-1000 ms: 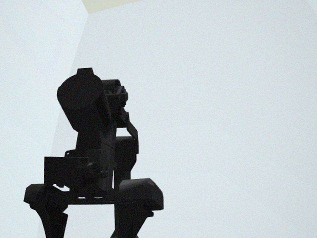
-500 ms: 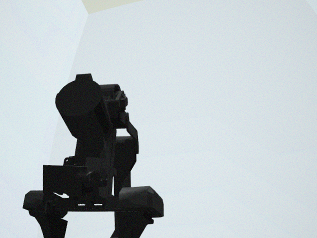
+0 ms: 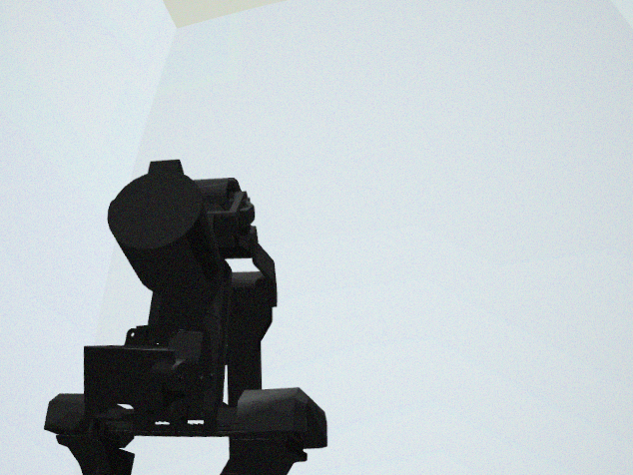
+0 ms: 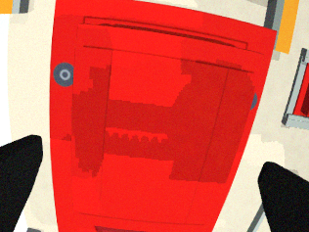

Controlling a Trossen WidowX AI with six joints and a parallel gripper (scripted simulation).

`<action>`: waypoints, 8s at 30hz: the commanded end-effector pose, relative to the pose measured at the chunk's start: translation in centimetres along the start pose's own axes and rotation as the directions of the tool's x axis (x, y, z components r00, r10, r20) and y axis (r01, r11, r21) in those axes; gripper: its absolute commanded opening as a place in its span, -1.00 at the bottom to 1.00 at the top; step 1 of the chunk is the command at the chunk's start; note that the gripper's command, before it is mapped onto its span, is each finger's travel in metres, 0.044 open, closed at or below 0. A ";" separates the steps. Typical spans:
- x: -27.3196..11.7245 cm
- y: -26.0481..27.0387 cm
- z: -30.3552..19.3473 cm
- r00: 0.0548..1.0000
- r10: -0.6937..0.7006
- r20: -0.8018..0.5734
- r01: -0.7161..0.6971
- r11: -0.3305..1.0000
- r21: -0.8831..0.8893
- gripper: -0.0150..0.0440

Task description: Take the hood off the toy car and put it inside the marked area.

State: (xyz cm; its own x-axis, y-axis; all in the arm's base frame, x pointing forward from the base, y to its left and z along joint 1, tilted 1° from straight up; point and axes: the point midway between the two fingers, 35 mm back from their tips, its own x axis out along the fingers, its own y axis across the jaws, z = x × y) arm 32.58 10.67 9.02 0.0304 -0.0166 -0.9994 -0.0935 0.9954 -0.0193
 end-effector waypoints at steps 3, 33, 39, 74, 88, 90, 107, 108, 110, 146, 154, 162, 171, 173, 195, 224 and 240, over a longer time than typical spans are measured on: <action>0.6 0.0 -0.2 1.000 0.002 -0.005 -0.002 1.000 0.004 1.00; 1.9 0.0 -0.2 1.000 0.002 -0.005 -0.002 1.000 0.004 1.00; 2.2 0.0 -0.2 1.000 0.002 -0.005 -0.002 1.000 0.004 1.00; 1.7 0.0 -0.1 1.000 0.000 -0.001 0.000 1.000 0.001 -0.49; 0.8 0.0 -0.1 1.000 0.000 -0.001 0.000 1.000 0.001 -0.49; 0.6 0.0 -0.1 1.000 0.000 -0.001 0.000 1.000 0.001 -0.49; -0.7 0.0 -0.1 1.000 0.001 -0.001 -0.001 1.000 0.001 -0.49; -0.9 0.0 0.0 1.000 0.001 -0.001 -0.001 1.000 0.001 -0.49; -1.5 0.0 0.0 1.000 0.001 -0.001 -0.001 1.000 0.001 -0.49; -4.3 -8.8 0.0 1.000 -0.008 0.004 0.008 0.998 0.055 -0.49; -4.5 -11.7 -0.3 1.000 -0.010 0.004 0.009 0.999 0.045 -0.49; -4.7 -14.6 -0.9 1.000 -0.012 0.002 0.012 0.999 0.031 -0.49; -4.9 -17.7 -1.9 1.000 -0.014 -0.001 0.014 1.000 0.015 -0.49; -4.9 -18.4 -2.1 1.000 -0.014 -0.001 0.014 1.000 0.011 -0.49; -4.3 -20.3 -2.8 1.000 -0.016 -0.003 0.016 1.000 0.001 -0.49; -2.4 -20.4 -2.7 1.000 -0.016 -0.003 0.016 1.000 0.001 -0.49; -1.4 -20.4 -2.7 1.000 -0.016 -0.003 0.016 1.000 0.001 -0.49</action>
State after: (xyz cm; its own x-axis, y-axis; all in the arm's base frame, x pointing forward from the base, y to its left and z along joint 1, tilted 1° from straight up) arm 31.84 -9.88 11.10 0.0319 -0.0352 -0.9989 -0.0872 0.9955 -0.0379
